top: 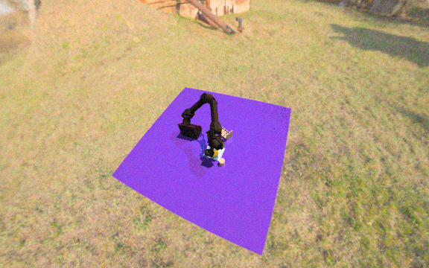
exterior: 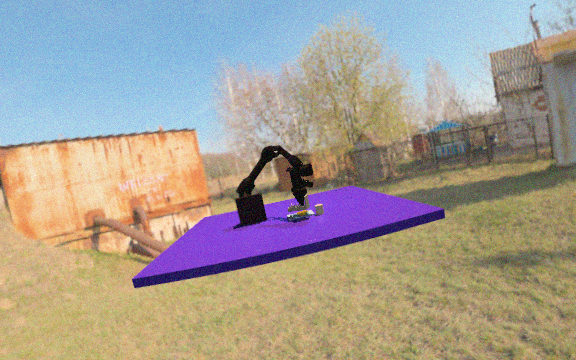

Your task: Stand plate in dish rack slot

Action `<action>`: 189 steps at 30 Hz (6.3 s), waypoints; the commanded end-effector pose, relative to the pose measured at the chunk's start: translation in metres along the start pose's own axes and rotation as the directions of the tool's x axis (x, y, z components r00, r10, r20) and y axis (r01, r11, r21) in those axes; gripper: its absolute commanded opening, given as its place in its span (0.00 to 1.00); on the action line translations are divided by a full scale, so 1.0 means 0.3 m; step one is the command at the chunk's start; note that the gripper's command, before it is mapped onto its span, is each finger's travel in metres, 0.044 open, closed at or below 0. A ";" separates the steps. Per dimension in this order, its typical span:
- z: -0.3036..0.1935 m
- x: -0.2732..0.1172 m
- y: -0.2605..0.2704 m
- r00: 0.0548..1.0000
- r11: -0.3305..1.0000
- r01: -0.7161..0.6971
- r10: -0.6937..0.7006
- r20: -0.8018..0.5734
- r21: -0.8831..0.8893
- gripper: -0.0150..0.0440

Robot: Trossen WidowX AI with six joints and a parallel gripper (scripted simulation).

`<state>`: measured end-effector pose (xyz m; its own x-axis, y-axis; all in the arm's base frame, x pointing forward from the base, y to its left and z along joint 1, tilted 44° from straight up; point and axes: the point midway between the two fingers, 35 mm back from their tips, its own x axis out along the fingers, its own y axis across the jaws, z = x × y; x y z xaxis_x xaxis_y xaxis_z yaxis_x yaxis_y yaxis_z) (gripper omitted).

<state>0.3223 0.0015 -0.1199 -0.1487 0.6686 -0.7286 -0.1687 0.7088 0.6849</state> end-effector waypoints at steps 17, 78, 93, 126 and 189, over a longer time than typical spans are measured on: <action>-0.008 0.113 0.002 1.000 1.000 -0.007 0.007 -0.003 0.009 0.93; 0.025 -0.331 -0.031 1.000 1.000 0.002 -0.002 -0.002 0.009 0.25; 0.035 -0.422 0.091 1.000 0.972 0.005 -0.004 -0.004 0.234 0.25; -0.080 -0.442 0.658 1.000 0.193 0.004 -0.006 -0.003 0.981 0.25; -0.303 -0.079 0.724 0.725 0.028 0.067 -0.689 -0.029 0.997 0.25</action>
<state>0.2007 0.1192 0.0510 -0.0524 0.0300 -0.9982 0.9624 0.2682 -0.0425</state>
